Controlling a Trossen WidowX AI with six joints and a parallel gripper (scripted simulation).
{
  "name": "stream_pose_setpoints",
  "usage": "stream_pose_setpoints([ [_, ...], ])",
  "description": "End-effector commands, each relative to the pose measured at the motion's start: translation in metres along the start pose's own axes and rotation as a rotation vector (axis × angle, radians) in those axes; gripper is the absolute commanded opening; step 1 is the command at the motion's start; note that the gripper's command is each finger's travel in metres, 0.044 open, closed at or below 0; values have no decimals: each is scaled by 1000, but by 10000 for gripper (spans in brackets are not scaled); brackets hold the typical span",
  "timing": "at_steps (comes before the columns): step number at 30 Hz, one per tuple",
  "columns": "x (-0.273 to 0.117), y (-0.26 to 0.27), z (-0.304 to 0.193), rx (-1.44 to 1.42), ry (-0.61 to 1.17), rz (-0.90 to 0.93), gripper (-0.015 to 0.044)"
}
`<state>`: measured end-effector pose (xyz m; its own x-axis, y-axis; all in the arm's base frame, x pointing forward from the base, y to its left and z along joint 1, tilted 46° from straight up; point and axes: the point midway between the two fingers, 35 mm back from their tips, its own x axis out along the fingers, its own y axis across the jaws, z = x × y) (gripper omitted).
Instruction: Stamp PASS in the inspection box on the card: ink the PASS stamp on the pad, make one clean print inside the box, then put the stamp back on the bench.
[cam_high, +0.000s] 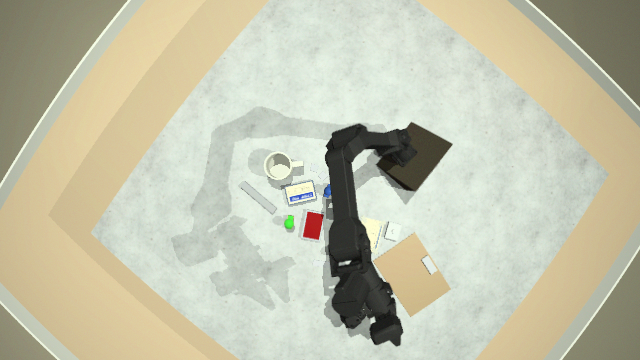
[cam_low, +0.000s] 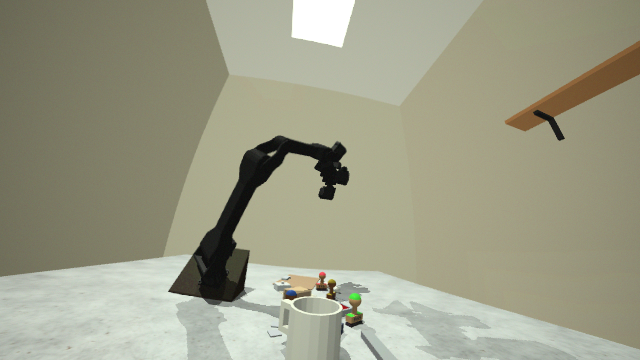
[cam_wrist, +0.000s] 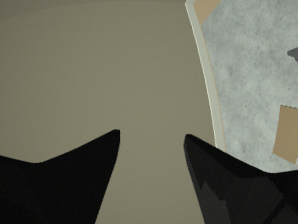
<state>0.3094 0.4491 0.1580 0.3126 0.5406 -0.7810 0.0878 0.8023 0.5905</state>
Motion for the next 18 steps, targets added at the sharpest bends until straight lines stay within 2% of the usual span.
stream_pose_setpoints([
  [1,-7,-43,40,-44,-84,-149,228],
  [10,-56,-166,121,-192,-174,-618,228],
  [18,-134,-268,163,-341,-59,-1057,228],
])
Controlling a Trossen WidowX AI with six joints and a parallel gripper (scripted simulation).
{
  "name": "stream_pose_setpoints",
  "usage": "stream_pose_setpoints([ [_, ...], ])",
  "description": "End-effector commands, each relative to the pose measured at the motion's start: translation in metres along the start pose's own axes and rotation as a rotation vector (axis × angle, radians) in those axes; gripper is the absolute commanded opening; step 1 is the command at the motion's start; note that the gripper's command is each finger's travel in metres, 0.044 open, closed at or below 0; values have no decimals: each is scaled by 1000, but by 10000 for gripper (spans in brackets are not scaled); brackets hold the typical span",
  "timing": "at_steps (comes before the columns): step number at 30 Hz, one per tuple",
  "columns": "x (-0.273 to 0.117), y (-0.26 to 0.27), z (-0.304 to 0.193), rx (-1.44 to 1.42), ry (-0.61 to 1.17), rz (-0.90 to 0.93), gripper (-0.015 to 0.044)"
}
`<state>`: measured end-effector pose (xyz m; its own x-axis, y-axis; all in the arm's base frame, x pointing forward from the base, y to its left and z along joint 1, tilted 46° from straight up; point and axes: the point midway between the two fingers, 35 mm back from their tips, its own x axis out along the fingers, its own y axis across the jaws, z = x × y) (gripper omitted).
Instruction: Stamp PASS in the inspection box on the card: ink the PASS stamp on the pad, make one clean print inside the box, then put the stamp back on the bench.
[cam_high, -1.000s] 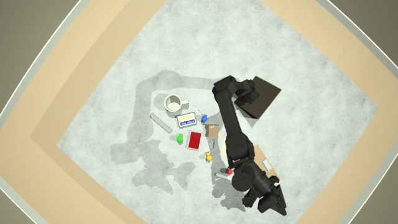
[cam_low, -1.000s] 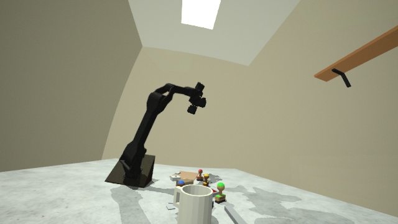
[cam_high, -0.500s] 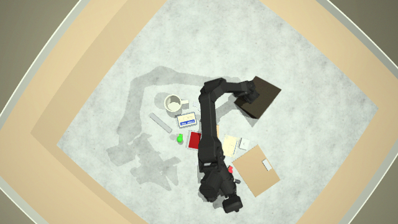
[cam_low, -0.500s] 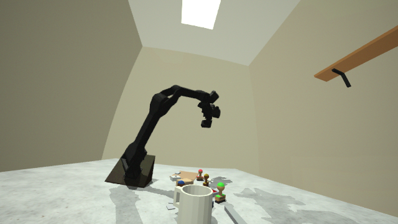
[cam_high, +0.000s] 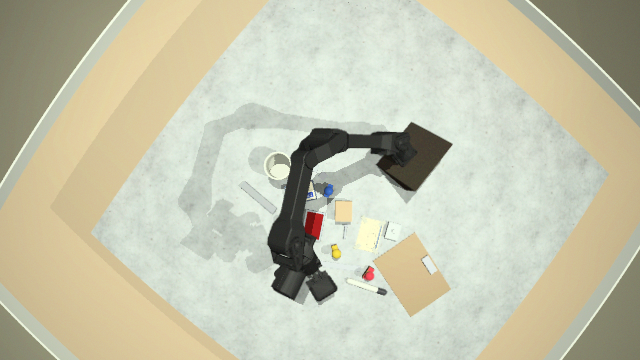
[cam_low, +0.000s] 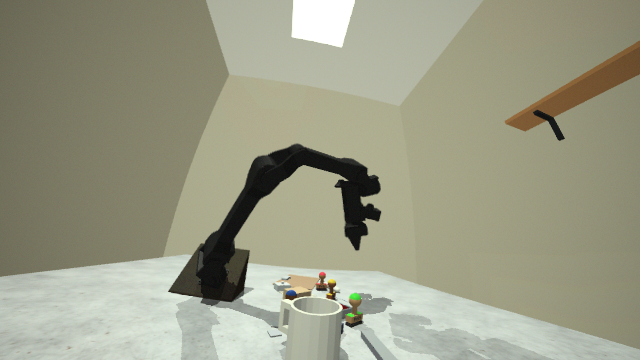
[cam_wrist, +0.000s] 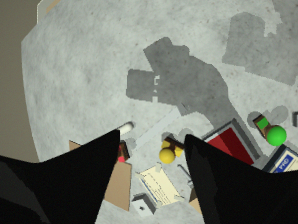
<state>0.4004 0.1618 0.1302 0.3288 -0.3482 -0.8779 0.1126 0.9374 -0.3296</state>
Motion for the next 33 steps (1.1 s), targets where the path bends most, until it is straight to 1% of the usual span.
stream_pose_setpoints([
  [1,10,-59,0,-112,60,-170,228],
  [5,13,-127,-3,-254,166,-345,228],
  [7,12,-148,-5,-303,208,-395,228],
  [18,17,-147,-9,-309,214,-401,228],
  [33,39,-156,-11,-309,213,-400,228],
])
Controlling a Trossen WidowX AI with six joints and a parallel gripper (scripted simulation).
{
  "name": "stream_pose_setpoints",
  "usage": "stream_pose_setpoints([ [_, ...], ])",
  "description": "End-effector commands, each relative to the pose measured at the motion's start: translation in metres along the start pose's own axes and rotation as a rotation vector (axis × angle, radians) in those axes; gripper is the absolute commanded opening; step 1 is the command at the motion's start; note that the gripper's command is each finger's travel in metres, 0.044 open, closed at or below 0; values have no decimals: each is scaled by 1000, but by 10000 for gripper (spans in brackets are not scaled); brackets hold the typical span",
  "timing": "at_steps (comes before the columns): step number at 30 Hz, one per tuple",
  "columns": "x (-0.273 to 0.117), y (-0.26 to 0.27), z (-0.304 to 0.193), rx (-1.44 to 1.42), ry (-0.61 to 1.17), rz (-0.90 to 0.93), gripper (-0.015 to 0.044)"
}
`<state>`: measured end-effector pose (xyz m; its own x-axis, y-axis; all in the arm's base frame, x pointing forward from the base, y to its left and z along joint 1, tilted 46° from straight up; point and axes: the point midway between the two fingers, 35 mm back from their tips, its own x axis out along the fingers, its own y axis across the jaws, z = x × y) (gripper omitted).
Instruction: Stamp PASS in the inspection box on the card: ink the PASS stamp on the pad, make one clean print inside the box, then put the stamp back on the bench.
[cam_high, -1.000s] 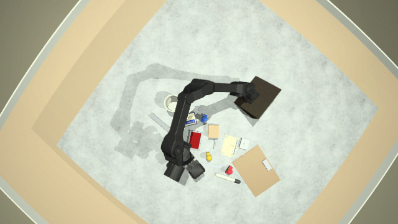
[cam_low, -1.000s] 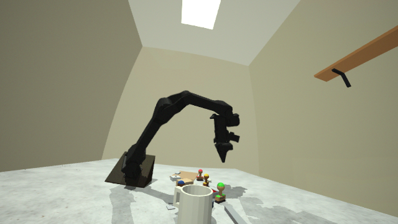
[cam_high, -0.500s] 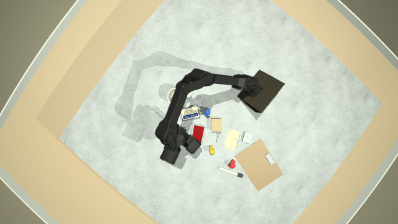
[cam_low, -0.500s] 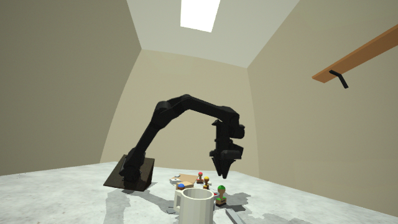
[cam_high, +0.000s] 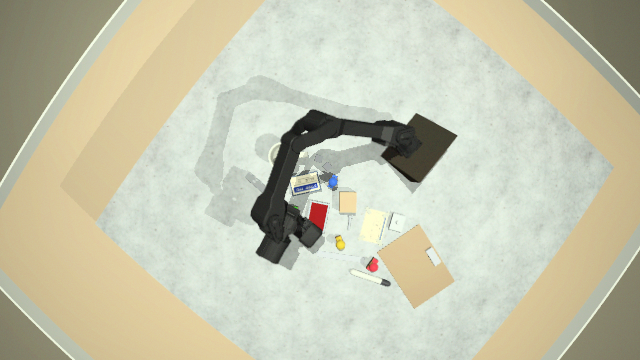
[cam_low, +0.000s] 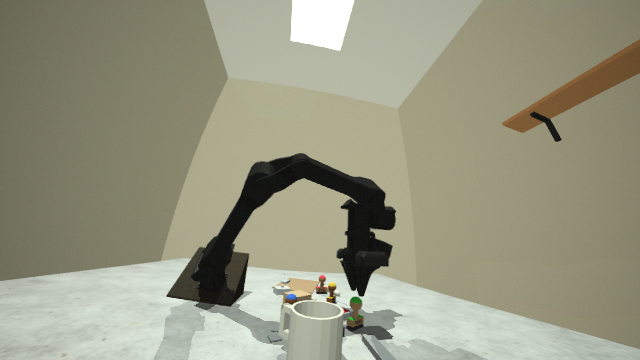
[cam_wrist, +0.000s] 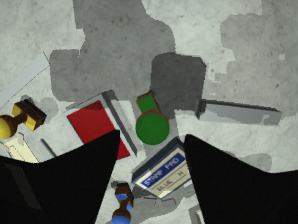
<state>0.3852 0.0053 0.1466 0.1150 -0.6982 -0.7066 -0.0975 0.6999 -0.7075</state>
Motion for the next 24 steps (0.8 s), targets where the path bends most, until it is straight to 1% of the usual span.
stream_pose_setpoints([
  [1,6,0,0,-4,-1,-4,228],
  [24,44,-1,-1,-3,-1,-7,228],
])
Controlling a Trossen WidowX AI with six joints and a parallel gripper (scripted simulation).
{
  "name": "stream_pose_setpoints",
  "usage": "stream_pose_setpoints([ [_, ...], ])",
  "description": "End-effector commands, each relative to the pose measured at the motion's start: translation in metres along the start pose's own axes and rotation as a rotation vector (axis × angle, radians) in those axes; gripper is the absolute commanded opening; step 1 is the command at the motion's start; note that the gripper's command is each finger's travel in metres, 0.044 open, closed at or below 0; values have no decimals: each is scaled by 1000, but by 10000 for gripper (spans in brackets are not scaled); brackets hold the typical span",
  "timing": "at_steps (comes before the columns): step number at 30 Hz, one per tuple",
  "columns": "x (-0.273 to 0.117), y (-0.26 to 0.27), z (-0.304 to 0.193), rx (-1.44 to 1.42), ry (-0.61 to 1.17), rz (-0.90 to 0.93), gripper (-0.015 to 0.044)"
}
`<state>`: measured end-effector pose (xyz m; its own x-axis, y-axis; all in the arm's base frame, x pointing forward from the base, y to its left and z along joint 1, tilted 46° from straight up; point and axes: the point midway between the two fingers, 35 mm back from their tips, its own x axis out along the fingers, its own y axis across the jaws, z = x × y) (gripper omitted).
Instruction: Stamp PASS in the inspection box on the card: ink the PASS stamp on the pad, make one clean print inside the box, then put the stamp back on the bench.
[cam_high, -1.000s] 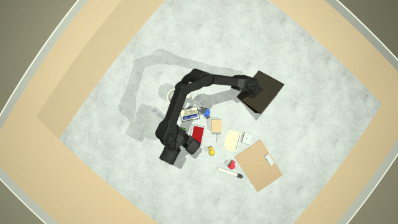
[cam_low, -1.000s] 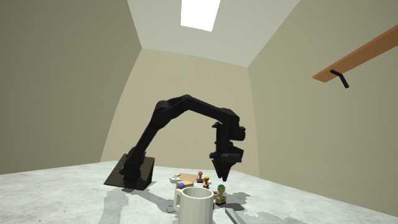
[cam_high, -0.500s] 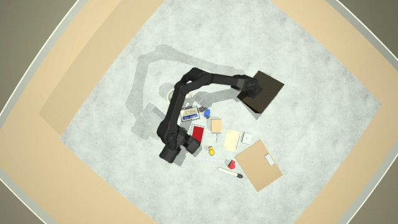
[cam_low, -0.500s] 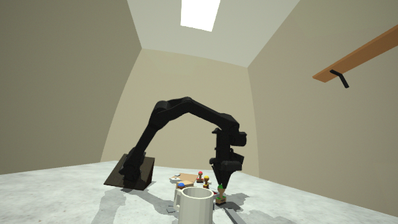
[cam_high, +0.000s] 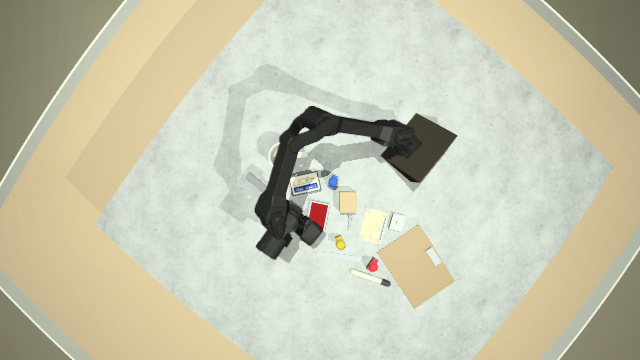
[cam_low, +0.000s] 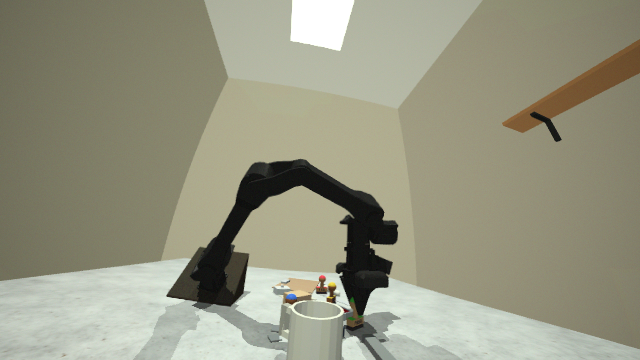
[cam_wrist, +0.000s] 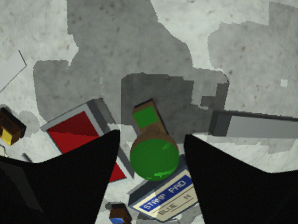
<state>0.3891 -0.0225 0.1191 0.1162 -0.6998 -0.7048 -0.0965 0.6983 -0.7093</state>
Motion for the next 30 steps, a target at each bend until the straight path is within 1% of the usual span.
stream_pose_setpoints([
  [1,6,-1,-1,-4,0,-5,228],
  [7,13,-1,-2,-4,0,-6,228],
  [11,11,0,-1,0,1,-2,123],
  [20,11,0,-1,0,1,-2,63],
  [22,10,0,-1,0,1,-2,10],
  [23,10,0,-1,0,1,-2,0],
  [30,7,0,-1,0,1,-1,0],
])
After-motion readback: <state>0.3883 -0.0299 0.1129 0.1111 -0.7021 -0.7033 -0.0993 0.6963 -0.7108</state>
